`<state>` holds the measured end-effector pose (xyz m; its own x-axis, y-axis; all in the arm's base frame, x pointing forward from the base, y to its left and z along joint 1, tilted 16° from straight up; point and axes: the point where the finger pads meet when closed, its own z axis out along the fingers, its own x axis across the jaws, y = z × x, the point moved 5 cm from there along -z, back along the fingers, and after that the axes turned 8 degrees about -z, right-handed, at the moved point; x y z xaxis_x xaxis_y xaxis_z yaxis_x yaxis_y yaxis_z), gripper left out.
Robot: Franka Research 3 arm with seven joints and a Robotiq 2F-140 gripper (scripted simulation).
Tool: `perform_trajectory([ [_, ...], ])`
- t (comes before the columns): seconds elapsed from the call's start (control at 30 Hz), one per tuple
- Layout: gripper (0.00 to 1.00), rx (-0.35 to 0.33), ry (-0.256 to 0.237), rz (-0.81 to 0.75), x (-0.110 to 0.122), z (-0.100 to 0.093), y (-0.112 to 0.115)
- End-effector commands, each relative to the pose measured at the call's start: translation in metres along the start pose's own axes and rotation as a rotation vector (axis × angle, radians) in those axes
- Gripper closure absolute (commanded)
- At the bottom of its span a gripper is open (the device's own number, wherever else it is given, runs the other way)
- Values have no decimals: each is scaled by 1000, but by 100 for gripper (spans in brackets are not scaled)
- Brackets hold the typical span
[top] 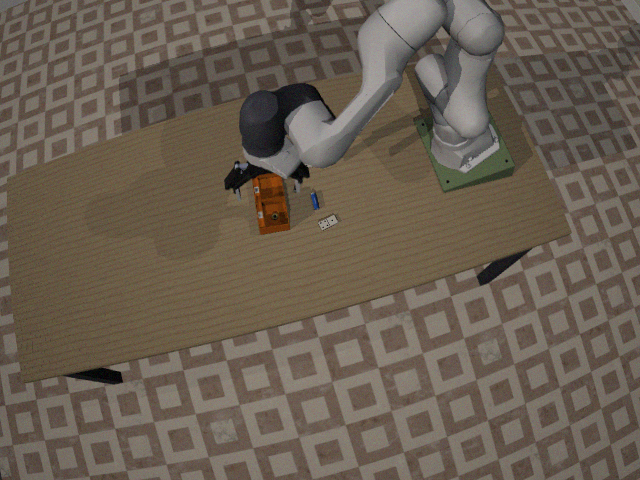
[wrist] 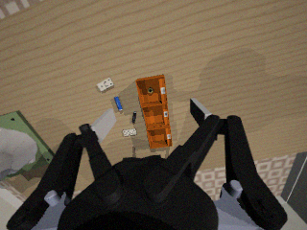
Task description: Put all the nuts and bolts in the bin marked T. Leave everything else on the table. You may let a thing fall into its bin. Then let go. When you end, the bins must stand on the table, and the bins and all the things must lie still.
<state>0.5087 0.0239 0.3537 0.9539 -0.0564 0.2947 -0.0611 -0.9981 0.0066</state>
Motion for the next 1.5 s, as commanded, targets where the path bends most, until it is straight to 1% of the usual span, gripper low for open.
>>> perform_trajectory([
  [0.0, 0, -1, -26, -8, -7, -8, -1],
  [0.17, 0, -1, -26, -8, -6, -27, -1],
  [1.47, 0, -1, -26, -8, -6, -27, -1],
])
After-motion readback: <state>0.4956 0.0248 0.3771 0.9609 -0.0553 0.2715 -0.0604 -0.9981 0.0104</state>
